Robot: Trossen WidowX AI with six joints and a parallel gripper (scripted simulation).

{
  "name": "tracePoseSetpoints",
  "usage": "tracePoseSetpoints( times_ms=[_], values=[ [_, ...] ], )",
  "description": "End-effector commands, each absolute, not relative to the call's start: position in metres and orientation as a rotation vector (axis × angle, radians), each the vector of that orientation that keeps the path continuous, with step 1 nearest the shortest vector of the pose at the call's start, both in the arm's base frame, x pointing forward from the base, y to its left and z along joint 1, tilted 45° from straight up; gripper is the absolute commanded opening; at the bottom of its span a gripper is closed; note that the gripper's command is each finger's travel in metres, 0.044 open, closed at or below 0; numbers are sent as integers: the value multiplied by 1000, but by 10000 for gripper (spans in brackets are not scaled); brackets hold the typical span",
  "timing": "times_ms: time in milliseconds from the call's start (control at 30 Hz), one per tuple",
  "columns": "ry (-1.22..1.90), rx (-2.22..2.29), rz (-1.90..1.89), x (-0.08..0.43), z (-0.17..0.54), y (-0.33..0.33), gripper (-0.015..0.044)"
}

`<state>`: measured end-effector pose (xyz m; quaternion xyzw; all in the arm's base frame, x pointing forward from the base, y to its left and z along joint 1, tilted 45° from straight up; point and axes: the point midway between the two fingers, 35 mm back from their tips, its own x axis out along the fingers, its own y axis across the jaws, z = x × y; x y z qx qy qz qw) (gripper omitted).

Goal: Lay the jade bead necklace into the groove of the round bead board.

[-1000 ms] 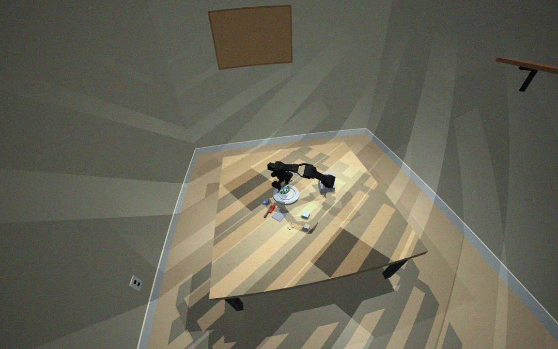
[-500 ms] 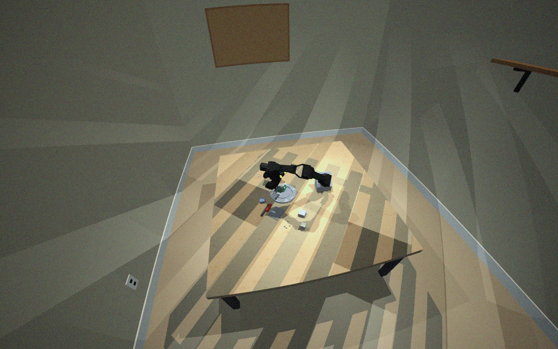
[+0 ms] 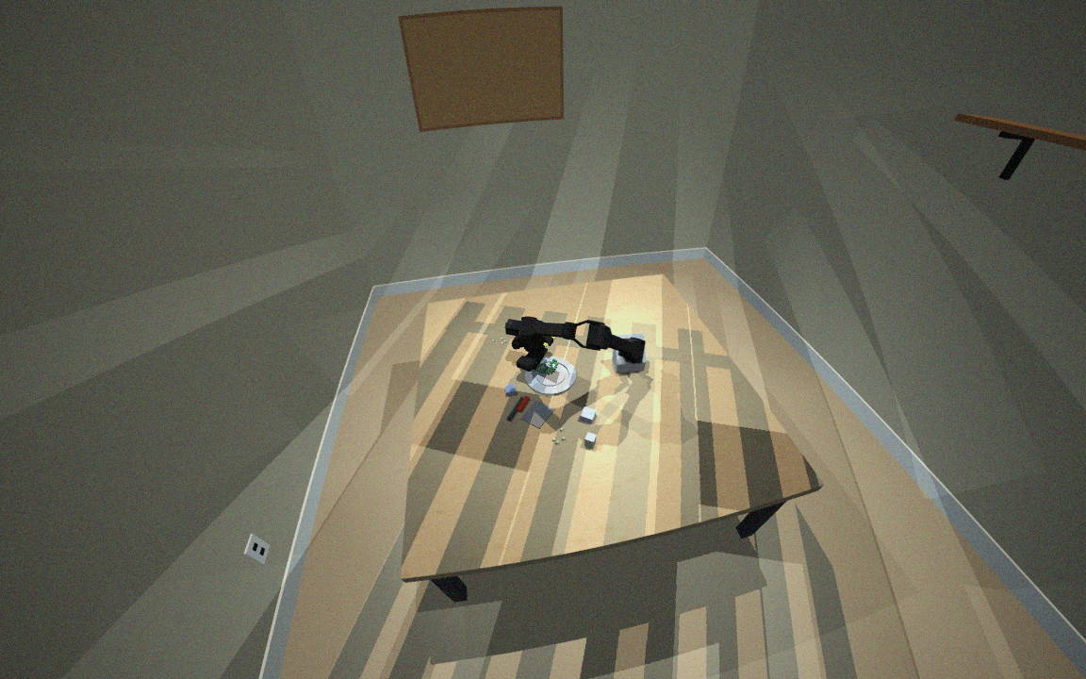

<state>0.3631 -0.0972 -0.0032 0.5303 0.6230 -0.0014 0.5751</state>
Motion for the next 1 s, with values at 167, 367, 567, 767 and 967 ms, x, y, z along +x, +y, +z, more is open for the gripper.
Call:
tracePoseSetpoints(
  times_ms=[167,367,567,767,967],
  values=[
    [1475,1255,1,363,-16,-84,120],
    [1477,1255,2,364,-18,-81,120],
    [1471,1246,2,365,-16,-83,67],
    [1471,1246,2,365,-16,-83,0],
    [1471,1246,2,365,-16,-83,0]
  ],
)
